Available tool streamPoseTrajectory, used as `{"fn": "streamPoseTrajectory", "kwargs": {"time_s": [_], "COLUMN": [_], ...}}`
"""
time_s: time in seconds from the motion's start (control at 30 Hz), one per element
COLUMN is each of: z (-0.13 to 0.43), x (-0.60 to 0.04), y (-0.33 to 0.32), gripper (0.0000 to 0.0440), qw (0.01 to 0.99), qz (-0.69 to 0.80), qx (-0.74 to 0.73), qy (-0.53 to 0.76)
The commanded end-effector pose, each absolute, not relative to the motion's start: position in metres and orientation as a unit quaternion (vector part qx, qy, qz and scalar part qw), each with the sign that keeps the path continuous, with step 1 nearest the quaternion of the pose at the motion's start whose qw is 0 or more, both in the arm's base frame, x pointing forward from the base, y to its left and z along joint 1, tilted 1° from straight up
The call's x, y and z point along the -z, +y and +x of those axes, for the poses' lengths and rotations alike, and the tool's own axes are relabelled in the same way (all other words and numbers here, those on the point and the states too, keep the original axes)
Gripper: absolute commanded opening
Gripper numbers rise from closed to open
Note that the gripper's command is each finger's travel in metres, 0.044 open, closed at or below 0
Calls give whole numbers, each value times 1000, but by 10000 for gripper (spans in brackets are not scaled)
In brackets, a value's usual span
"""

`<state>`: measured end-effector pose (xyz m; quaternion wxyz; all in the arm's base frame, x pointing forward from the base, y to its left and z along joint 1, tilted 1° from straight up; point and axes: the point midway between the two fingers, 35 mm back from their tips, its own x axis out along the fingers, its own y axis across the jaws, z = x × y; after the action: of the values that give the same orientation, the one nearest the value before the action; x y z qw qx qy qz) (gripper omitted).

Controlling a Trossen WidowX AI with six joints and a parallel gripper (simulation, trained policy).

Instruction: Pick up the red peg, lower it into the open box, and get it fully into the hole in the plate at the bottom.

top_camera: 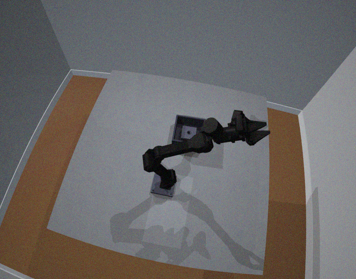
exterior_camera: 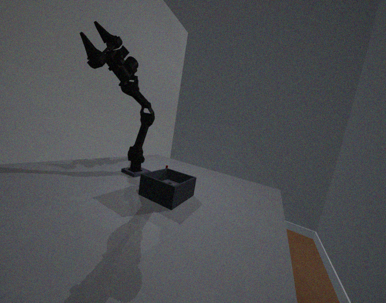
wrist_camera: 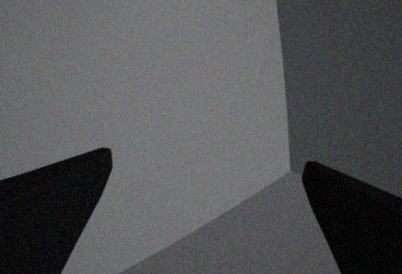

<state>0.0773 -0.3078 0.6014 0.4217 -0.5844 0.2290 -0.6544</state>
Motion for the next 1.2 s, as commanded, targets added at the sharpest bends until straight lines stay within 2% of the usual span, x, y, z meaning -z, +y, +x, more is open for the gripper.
{"fn": "streamPoseTrajectory", "kwargs": {"time_s": [0.0, 0.6, 1.17], "z": [92, 189, 274], "x": [-578, -441, -322], "y": [-322, -340, -260], "gripper": [440, 440, 440], "qw": [466, 696, 832], "qz": [-563, -402, -202], "qx": [640, 527, 392], "qy": [237, 276, 336]}}
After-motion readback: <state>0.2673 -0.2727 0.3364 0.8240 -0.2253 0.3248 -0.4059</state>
